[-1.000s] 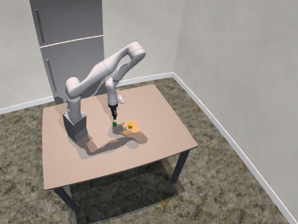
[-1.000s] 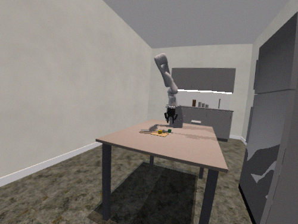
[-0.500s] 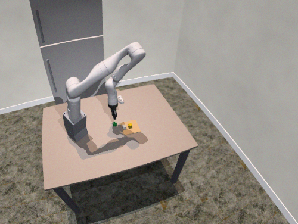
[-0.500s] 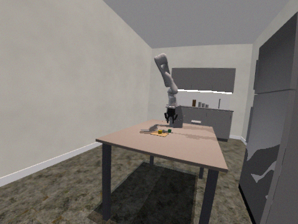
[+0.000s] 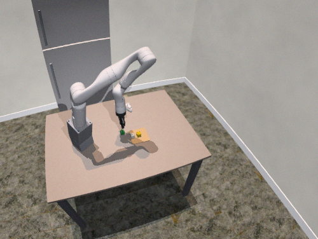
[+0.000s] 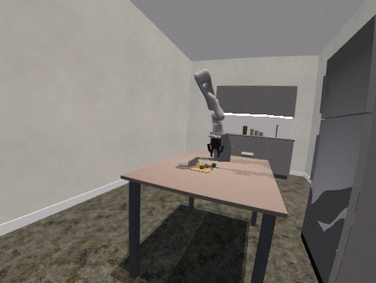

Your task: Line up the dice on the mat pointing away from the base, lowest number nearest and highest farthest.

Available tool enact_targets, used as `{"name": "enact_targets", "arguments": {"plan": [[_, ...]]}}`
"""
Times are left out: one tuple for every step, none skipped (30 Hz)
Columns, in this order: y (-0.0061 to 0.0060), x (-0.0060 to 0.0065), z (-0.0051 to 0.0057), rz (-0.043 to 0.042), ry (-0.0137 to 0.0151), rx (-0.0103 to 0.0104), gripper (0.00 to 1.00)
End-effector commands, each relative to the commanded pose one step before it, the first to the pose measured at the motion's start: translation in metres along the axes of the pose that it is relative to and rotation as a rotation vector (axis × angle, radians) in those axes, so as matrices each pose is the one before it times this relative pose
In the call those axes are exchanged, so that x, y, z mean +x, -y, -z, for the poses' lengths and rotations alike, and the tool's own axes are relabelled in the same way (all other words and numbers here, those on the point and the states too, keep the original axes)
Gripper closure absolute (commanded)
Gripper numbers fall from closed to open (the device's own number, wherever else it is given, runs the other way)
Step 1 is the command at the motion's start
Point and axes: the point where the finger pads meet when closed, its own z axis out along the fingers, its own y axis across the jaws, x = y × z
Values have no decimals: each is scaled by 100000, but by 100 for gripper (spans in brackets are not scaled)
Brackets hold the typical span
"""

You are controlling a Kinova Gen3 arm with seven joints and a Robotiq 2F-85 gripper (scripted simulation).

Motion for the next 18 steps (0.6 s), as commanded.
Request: {"name": "enact_targets", "arguments": {"plan": [[-40, -182, -438, -114, 465, -88, 54], [0, -1, -150, 0, 0, 0, 54], [0, -2, -154, -1, 0, 1, 54], [0, -1, -158, 1, 0, -1, 54], [0, -1, -160, 0, 0, 0, 54], [0, -2, -162, -1, 0, 1, 54], [0, -1, -164, 1, 0, -1, 54], [0, -1, -164, 0, 0, 0, 54], [0, -2, -164, -1, 0, 1, 54], [0, -1, -164, 1, 0, -1, 54], [0, -1, -162, 0, 0, 0, 54], [0, -2, -159, -1, 0, 1, 54], [0, 0, 0, 0, 0, 0, 54], [0, 0, 0, 0, 0, 0, 54], [0, -1, -157, 1, 0, -1, 54], [0, -1, -153, 0, 0, 0, 54], [0, -2, -148, 0, 0, 1, 54], [0, -1, -143, 0, 0, -1, 54]]}}
